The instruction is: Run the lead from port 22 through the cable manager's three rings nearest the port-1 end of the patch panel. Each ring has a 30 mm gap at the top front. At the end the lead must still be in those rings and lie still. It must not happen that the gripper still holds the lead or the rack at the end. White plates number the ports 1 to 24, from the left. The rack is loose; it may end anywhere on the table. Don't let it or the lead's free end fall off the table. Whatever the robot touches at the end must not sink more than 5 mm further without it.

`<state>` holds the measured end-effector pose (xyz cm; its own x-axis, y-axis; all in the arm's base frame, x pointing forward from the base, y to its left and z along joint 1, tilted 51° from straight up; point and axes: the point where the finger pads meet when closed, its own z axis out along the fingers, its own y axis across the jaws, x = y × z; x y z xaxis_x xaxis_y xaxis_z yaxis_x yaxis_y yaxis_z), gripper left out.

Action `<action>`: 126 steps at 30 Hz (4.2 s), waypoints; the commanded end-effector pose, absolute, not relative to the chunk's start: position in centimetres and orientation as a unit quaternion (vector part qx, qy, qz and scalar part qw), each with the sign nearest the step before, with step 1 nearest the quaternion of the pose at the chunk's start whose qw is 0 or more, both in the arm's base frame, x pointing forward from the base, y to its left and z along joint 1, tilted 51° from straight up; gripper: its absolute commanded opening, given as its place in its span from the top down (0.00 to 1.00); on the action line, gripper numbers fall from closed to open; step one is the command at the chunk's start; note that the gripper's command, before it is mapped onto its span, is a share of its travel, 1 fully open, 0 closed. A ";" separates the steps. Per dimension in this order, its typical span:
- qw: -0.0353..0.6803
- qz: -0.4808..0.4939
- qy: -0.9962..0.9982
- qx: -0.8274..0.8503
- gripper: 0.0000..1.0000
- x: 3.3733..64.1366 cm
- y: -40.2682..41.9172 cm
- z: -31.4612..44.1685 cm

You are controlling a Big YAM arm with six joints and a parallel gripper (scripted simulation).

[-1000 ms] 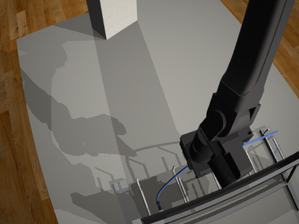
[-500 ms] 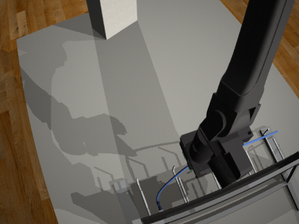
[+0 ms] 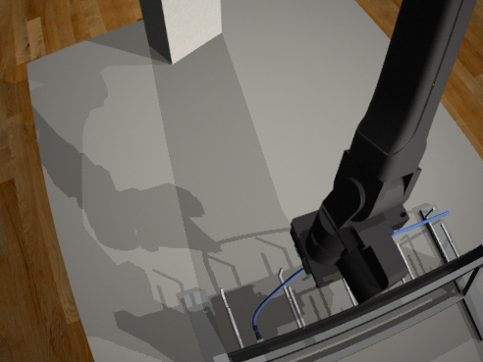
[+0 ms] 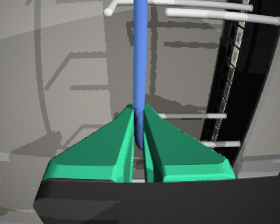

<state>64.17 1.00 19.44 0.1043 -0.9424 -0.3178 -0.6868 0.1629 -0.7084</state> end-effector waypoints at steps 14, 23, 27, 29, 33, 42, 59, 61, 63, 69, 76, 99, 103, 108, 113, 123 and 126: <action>0.414 -0.160 0.640 -0.627 1.00 65.3 2.2 20.3; 0.413 -0.160 0.641 -0.627 1.00 65.9 2.4 19.8; 0.413 -0.163 0.641 -0.626 1.00 66.3 2.3 19.7; 0.413 -0.164 0.643 -0.624 1.00 66.5 2.0 19.5; 0.413 -0.164 0.641 -0.626 1.00 66.7 2.5 19.3; 0.412 -0.165 0.643 -0.625 1.00 67.4 2.5 18.6; 0.412 -0.165 0.642 -0.625 1.00 68.5 3.0 17.6; 0.411 -0.164 0.643 -0.625 1.00 68.6 3.0 17.4; 0.411 -0.166 0.644 -0.623 1.00 68.7 2.7 17.4; 0.411 -0.165 0.643 -0.625 1.00 68.8 2.9 17.3; 0.411 -0.165 0.644 -0.624 1.00 69.1 3.0 17.0; 0.405 -0.160 0.648 -0.625 1.00 69.1 2.8 16.7; 0.409 -0.166 0.645 -0.624 1.00 69.4 2.6 17.3; 0.403 -0.162 0.649 -0.624 1.00 69.5 2.1 17.2; 0.403 -0.164 0.651 -0.622 1.00 70.1 1.3 17.8; 0.403 -0.165 0.649 -0.624 1.00 71.0 1.1 18.8; 0.403 -0.166 0.649 -0.624 1.00 71.2 1.0 19.1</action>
<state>70.24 2.80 18.39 0.1133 -0.9386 -0.3259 -0.6880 0.1625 -0.7072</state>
